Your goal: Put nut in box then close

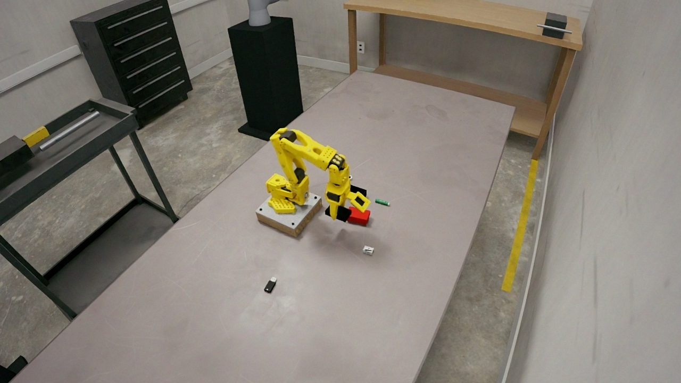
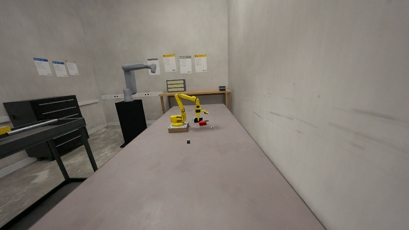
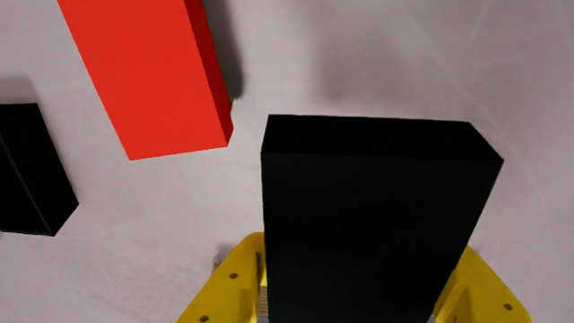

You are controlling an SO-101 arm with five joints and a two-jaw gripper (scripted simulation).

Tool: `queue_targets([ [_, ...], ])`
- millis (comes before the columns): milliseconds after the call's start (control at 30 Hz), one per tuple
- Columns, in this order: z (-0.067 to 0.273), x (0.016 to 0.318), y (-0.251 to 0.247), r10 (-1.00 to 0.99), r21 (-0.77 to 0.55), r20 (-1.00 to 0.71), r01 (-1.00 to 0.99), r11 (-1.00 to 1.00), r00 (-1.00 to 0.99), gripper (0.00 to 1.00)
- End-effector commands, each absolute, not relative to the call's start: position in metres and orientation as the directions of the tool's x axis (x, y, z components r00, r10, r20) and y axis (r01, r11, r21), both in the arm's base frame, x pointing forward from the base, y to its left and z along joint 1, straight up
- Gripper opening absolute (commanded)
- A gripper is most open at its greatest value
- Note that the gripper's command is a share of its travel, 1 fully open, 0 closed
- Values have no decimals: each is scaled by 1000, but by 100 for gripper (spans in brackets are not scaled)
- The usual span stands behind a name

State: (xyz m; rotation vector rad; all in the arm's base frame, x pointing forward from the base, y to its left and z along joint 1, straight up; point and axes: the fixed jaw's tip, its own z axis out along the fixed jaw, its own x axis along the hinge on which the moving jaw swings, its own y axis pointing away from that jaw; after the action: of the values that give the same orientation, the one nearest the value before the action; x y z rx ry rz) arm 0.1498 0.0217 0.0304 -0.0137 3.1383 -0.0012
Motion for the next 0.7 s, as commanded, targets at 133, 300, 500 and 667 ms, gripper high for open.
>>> queue_targets([
  [133, 31, 151, 21, -8, 0, -4, -8, 1000, -1000, 20],
  [300, 29, 152, 21, -8, 0, -4, -8, 1000, -1000, 20],
  [500, 26, 152, 21, -8, 0, -4, -8, 1000, -1000, 20],
  [667, 19, 154, 21, -8, 0, -4, -8, 1000, -1000, 20],
])
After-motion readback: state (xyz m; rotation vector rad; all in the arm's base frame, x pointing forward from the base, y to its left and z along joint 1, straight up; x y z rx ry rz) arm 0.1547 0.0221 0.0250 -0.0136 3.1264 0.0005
